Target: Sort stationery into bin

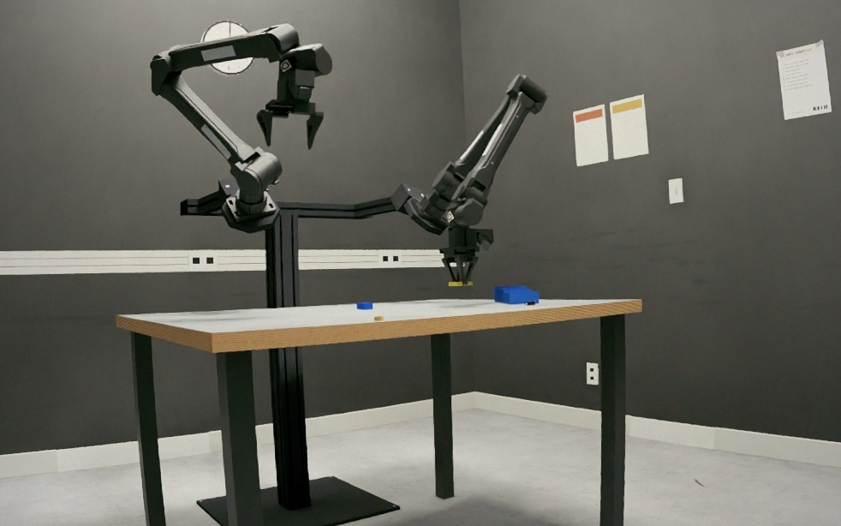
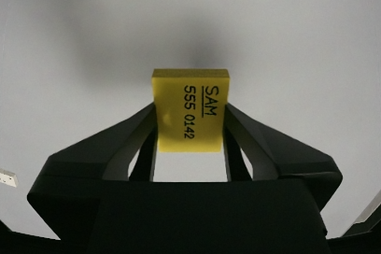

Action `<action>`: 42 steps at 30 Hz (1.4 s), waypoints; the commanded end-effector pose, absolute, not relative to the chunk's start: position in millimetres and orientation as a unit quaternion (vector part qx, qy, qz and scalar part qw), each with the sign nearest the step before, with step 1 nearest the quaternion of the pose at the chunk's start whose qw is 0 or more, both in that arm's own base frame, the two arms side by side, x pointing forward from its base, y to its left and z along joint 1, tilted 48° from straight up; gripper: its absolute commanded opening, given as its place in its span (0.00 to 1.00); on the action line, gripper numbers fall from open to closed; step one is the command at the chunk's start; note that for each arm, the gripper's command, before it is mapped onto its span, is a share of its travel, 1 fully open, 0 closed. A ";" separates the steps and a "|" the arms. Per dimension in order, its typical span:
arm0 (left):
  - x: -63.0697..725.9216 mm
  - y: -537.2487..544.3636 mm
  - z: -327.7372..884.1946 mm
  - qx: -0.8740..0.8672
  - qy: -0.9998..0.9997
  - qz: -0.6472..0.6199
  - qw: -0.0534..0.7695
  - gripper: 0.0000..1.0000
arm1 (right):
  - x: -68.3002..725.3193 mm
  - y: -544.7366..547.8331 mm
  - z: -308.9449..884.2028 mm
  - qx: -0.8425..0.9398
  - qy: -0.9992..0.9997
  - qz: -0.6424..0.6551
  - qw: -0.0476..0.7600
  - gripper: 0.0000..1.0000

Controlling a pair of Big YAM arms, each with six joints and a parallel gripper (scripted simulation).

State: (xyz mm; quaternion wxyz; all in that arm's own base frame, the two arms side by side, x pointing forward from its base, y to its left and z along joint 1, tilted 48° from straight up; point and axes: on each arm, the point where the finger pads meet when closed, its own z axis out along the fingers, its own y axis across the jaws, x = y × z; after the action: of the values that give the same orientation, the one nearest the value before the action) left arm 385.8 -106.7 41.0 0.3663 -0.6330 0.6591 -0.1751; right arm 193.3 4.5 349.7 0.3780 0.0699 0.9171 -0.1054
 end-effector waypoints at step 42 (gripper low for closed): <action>387.5 -107.8 45.7 -0.633 0.658 -0.177 0.367 0.34 | 191.1 1.3 368.2 0.078 0.911 -0.095 0.394 1.00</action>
State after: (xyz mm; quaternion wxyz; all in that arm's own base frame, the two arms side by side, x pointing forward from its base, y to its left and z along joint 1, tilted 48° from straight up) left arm 386.4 -106.5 41.9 0.3661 -0.6334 0.6591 -0.1740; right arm 193.3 4.5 349.7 0.3780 0.0699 0.9171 -0.1054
